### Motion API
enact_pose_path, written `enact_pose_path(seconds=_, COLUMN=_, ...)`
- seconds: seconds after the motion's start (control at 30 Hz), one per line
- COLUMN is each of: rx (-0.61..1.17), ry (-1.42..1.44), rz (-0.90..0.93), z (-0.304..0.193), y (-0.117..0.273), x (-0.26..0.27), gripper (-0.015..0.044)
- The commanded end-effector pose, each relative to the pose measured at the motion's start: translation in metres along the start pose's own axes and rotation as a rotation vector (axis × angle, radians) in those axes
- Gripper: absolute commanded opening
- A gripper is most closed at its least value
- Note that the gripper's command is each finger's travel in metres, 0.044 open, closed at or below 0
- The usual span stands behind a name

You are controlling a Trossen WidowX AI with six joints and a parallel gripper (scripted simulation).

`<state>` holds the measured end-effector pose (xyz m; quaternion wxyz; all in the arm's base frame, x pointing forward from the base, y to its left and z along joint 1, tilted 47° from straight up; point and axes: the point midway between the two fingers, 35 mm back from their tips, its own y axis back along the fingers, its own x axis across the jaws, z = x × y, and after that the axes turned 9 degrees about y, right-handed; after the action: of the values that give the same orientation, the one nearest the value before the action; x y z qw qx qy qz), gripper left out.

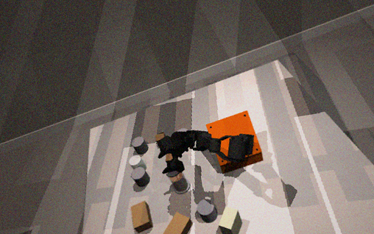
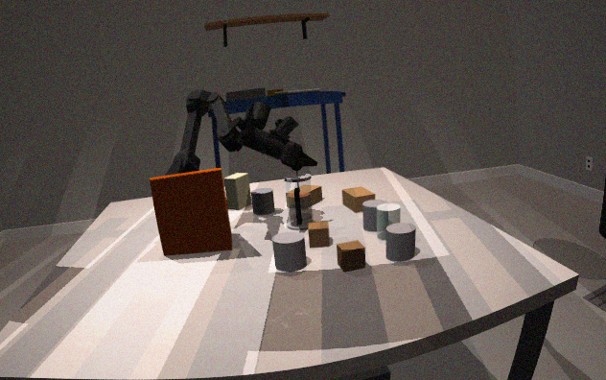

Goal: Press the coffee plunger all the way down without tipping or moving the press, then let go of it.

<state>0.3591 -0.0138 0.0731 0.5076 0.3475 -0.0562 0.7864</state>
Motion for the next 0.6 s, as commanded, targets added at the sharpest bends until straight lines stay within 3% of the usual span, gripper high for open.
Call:
enact_pose_path(seconds=0.0, rx=-0.01, ry=-0.005, rz=-0.011, z=0.008, y=0.002, x=-0.002, gripper=0.044)
enact_pose_path(seconds=0.3, rx=0.022, ry=-0.004, rz=0.005, z=0.051, y=0.064, x=0.005, gripper=0.044)
enact_pose_path(seconds=0.57, rx=0.022, ry=-0.004, rz=0.006, z=0.051, y=0.066, x=0.005, gripper=0.044)
